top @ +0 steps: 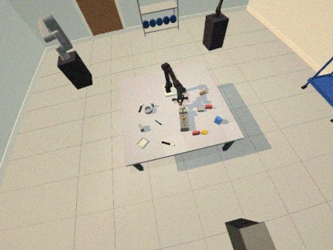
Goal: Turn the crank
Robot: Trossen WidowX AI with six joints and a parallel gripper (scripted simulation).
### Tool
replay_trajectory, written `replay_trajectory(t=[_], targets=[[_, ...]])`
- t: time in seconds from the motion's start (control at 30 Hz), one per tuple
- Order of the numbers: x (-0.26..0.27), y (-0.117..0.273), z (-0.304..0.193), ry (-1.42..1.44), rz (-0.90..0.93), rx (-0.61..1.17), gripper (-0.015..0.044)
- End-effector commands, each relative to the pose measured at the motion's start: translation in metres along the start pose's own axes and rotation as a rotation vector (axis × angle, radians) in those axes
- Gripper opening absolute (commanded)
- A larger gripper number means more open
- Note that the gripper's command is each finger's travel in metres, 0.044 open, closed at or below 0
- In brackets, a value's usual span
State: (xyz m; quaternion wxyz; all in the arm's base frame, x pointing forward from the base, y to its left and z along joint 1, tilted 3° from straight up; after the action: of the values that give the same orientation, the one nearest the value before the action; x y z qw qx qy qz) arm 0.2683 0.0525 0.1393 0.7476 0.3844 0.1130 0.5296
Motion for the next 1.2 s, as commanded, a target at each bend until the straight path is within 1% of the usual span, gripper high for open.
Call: replay_trajectory(t=[0.0,1.17], targets=[[-0.007,-0.004,-0.002,-0.004,-0.019,0.004,0.0],[-0.015,-0.024,-0.021,-0.004,-0.019,0.004,0.0]])
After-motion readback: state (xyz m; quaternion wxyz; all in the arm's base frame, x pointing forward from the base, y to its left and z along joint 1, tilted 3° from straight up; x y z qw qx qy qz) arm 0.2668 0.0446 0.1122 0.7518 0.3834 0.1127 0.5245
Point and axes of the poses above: the point midway between the two fingers, 35 mm back from their tips, its own y axis back along the fingers, its own x axis across the jaws, z = x × y, the point moved 7 cm from there along y, back along the fingers, and after that the axes turned 13 degrees about -y, right-handed, at the moved point
